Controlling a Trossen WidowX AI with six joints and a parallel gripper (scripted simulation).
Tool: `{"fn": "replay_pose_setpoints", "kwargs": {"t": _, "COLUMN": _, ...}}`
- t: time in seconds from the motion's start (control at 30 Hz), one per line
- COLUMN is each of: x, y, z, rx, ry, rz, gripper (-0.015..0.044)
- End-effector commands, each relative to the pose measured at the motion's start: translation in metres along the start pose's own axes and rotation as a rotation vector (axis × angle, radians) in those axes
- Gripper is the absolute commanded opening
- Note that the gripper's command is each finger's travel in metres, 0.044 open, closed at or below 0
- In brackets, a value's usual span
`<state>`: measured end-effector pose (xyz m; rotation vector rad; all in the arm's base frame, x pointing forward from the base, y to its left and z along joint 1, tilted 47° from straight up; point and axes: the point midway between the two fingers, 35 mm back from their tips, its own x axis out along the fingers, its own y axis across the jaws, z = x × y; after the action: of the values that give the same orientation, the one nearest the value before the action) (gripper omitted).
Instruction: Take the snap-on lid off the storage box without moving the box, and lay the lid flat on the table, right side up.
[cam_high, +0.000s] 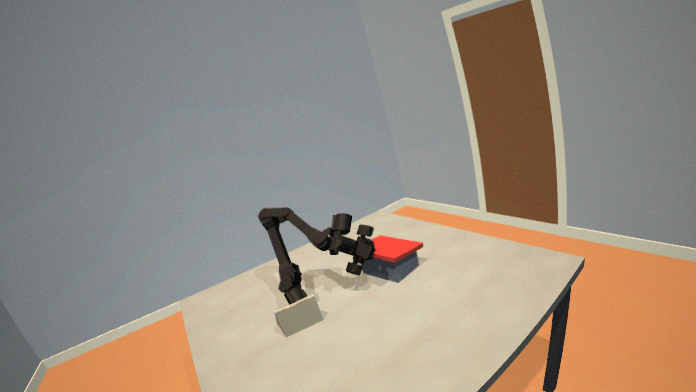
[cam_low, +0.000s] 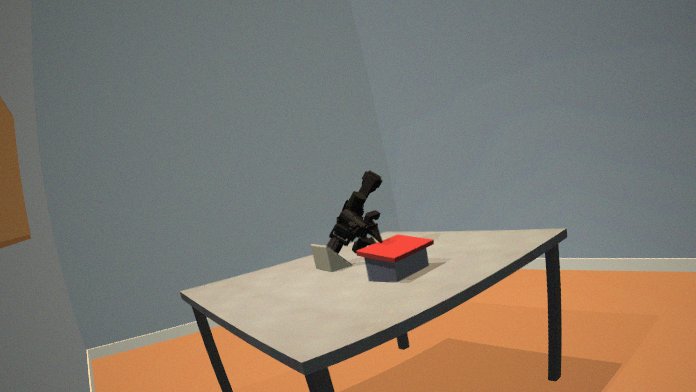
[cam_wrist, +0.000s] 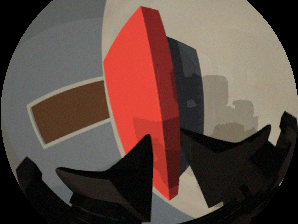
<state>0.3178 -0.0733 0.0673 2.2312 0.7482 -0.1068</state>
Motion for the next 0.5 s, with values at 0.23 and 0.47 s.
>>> {"fn": "replay_pose_setpoints", "kwargs": {"t": 0.23, "x": -0.008, "y": 0.016, "z": 0.000, "rx": -0.010, "ry": 0.000, "rz": 0.008, "gripper": 0.0000}}
{"fn": "replay_pose_setpoints", "kwargs": {"t": 0.47, "x": -0.012, "y": 0.025, "z": 0.000, "rx": -0.011, "ry": 0.000, "rz": 0.008, "gripper": 0.0000}}
